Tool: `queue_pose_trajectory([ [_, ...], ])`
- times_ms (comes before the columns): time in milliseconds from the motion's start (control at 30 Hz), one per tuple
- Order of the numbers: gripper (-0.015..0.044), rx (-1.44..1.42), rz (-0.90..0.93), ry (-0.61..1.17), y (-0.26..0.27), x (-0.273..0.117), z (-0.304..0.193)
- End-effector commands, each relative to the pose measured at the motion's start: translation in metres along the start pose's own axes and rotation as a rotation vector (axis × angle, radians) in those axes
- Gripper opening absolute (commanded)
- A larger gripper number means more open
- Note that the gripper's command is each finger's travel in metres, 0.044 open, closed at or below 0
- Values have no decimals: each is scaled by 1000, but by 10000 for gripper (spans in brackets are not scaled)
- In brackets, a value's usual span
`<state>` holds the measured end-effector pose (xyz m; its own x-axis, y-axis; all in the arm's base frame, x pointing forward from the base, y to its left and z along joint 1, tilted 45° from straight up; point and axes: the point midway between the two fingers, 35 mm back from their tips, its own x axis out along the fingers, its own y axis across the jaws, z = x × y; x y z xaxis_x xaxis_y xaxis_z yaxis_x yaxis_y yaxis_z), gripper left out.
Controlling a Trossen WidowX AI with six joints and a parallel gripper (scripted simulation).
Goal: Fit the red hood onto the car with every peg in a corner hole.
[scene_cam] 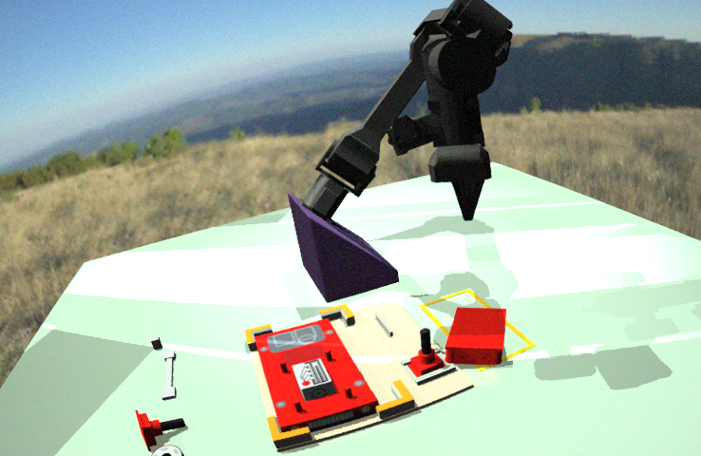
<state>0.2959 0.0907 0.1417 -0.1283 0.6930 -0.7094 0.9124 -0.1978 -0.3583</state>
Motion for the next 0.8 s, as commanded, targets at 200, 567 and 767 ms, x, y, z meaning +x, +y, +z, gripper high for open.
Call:
queue_pose_trajectory([
  [200, 157, -346, 2, -1, 12, 15, -1],
  [567, 440, -1212, 0, -1, 37, 56, -5],
  [767, 440, -1485, -1, 0, 44, 69, -6],
])
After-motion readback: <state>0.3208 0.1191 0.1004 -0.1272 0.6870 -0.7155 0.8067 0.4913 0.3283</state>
